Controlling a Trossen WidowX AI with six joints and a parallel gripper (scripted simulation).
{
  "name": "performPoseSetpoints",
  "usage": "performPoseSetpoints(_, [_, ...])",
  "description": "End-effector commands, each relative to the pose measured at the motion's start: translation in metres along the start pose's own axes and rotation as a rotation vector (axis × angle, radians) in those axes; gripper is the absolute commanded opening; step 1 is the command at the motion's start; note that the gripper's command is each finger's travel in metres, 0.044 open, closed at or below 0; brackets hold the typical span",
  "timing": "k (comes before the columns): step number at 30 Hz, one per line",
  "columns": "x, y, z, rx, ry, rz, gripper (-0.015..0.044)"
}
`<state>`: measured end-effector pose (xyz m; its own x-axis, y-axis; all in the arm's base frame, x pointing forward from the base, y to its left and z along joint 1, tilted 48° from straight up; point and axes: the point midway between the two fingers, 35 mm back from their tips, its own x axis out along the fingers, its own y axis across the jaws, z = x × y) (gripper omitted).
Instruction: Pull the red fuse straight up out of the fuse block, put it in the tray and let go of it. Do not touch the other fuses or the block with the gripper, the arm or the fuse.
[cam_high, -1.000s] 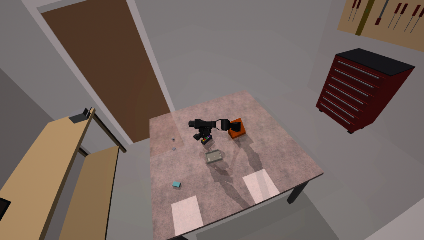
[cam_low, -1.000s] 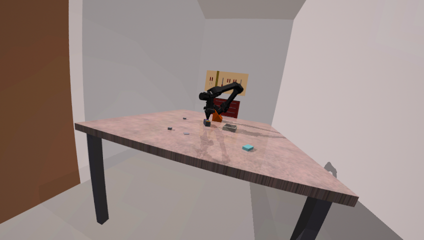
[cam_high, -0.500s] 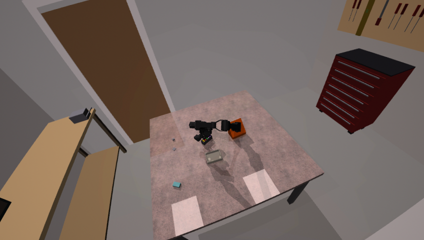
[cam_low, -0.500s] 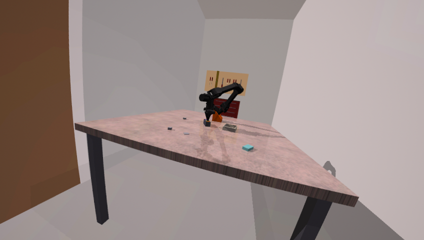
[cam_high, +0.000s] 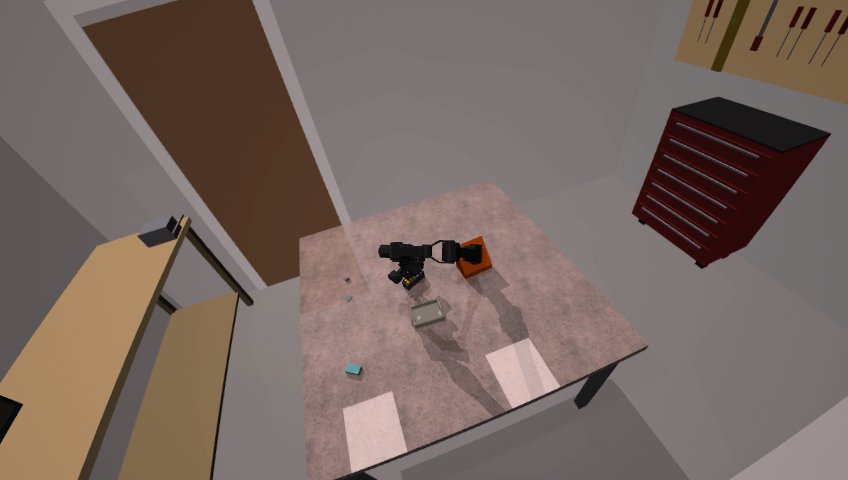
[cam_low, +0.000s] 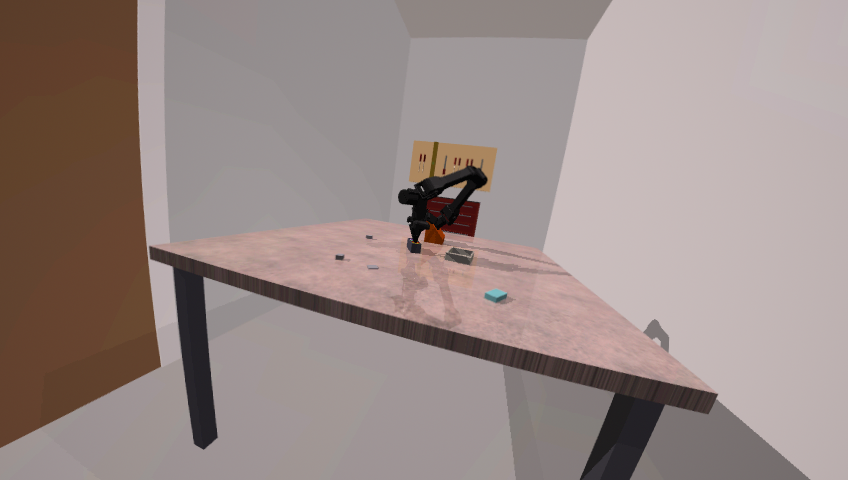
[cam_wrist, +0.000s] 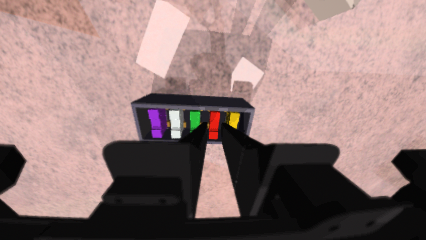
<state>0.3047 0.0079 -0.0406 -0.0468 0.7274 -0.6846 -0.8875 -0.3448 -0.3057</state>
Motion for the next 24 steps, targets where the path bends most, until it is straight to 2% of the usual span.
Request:
performPoseSetpoints(1, [0.0041,0.0001,0.0008,0.006,-0.004,-0.002,0.0068])
performPoseSetpoints(5, [0.0043,0.0001,0.0008,0.006,-0.004,-0.002,0.0068])
performPoseSetpoints(15, [0.003,0.0003,0.0005,0.0,-0.002,0.001,0.0002])
performPoseSetpoints(24, [0.0008,0.0003,0.0003,0.001,-0.001,0.001,0.0])
